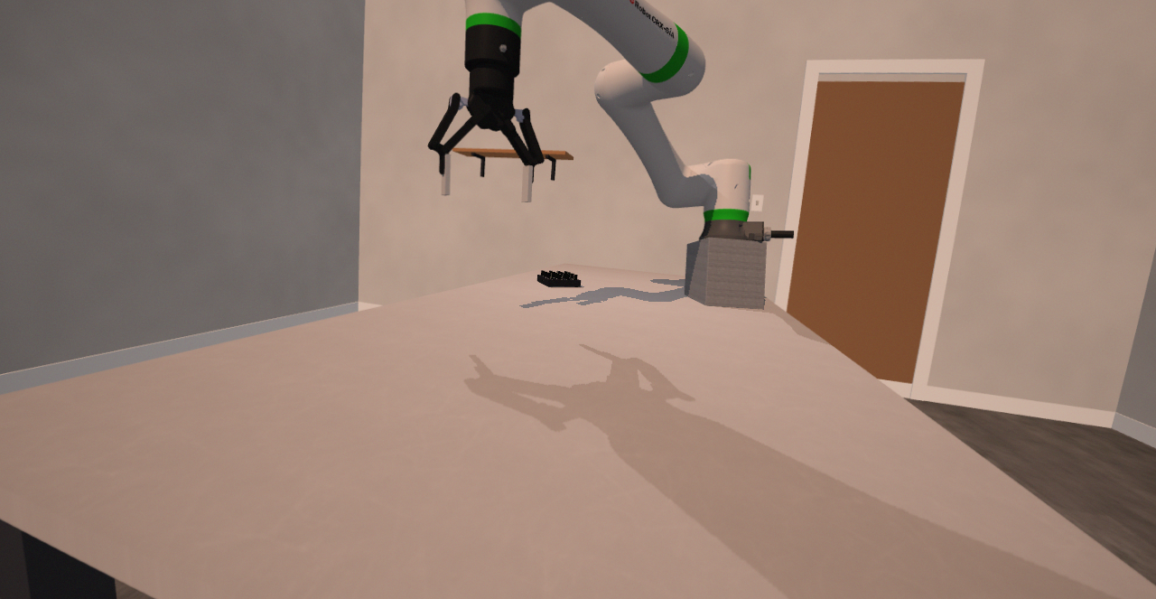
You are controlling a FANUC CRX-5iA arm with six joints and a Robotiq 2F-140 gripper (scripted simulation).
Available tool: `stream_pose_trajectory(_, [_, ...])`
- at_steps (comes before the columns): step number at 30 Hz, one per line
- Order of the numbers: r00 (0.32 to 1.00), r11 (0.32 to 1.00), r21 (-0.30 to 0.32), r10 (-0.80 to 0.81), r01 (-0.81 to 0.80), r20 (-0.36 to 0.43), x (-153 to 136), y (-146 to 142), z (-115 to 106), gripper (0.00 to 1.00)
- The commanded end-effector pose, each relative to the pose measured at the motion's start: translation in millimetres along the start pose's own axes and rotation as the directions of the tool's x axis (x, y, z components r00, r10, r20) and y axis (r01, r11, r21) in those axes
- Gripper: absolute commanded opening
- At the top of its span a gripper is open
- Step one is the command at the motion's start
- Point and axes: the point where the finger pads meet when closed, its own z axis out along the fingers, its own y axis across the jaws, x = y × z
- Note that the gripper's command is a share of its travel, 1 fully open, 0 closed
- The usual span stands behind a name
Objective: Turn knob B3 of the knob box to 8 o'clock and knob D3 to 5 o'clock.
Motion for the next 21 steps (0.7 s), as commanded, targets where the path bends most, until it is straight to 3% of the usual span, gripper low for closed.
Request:
stream_pose_trajectory(1, [1.0, 1.0, -0.001, 0.004, -0.004, 0.0, -1.1, 0.0, -0.4, 1.0])
stream_pose_trajectory(4, [0.999, 0.999, -0.002, 0.05, -0.05, 0.0, -15.0, -2.0, -0.9, 1.0])
stream_pose_trajectory(7, [0.985, 0.985, -0.004, 0.173, -0.173, 0.0, -52.5, -9.8, -1.7, 1.0])
stream_pose_trajectory(14, [0.938, 0.938, -0.007, 0.348, -0.348, -0.002, -106.2, -27.5, -1.2, 1.0])
stream_pose_trajectory(16, [0.938, 0.938, -0.007, 0.348, -0.348, -0.002, -106.2, -27.5, -1.2, 1.0])
stream_pose_trajectory(17, [0.909, 0.909, -0.009, 0.417, -0.417, -0.002, -128.2, -37.1, -0.4, 1.0])
stream_pose_trajectory(21, [0.867, 0.867, -0.01, 0.499, -0.499, -0.003, -154.2, -50.5, 1.2, 1.0])
